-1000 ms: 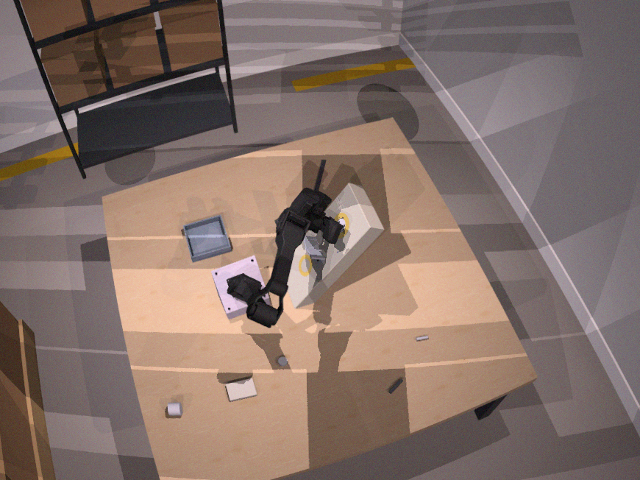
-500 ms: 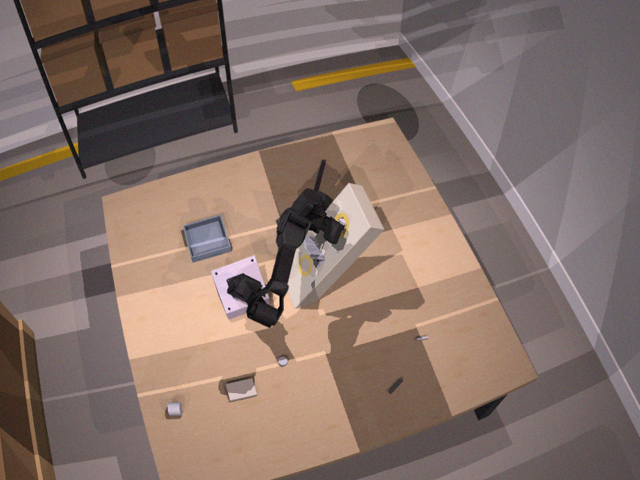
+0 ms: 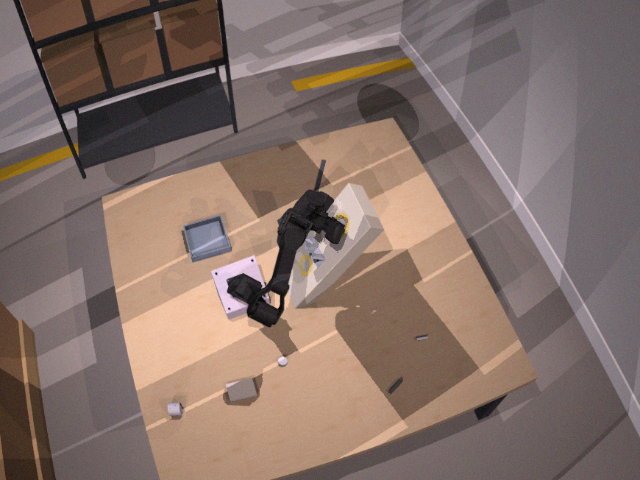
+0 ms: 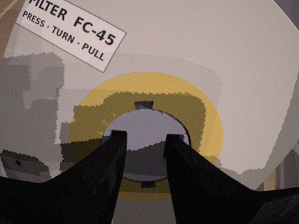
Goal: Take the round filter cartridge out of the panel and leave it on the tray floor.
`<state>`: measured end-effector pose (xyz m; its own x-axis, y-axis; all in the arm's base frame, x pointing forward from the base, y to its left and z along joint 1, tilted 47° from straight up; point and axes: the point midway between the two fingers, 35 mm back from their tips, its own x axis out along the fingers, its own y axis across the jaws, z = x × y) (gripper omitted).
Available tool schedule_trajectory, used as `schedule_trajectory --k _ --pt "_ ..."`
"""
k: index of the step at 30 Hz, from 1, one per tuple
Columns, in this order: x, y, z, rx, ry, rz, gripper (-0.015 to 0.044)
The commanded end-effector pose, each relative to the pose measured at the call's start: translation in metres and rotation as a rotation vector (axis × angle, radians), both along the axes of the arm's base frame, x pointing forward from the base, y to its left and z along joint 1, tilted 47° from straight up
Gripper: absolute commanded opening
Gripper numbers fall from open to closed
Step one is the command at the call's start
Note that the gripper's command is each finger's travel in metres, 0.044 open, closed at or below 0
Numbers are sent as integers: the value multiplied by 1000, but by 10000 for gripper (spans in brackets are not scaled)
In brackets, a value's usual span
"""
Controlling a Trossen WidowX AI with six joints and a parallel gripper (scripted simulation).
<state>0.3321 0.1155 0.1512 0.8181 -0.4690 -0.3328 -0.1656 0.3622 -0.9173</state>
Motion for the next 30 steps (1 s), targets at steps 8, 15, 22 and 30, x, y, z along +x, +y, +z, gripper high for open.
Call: schedule_trajectory --k 8,15,22,30 --pt "4 -3 -2 2 6 0 108" --pt "2 -1 -1 -2 0 1 68" --pt "2 -1 -1 -6 2 2 0" --pt "5 -3 -3 -191 115 79 0"
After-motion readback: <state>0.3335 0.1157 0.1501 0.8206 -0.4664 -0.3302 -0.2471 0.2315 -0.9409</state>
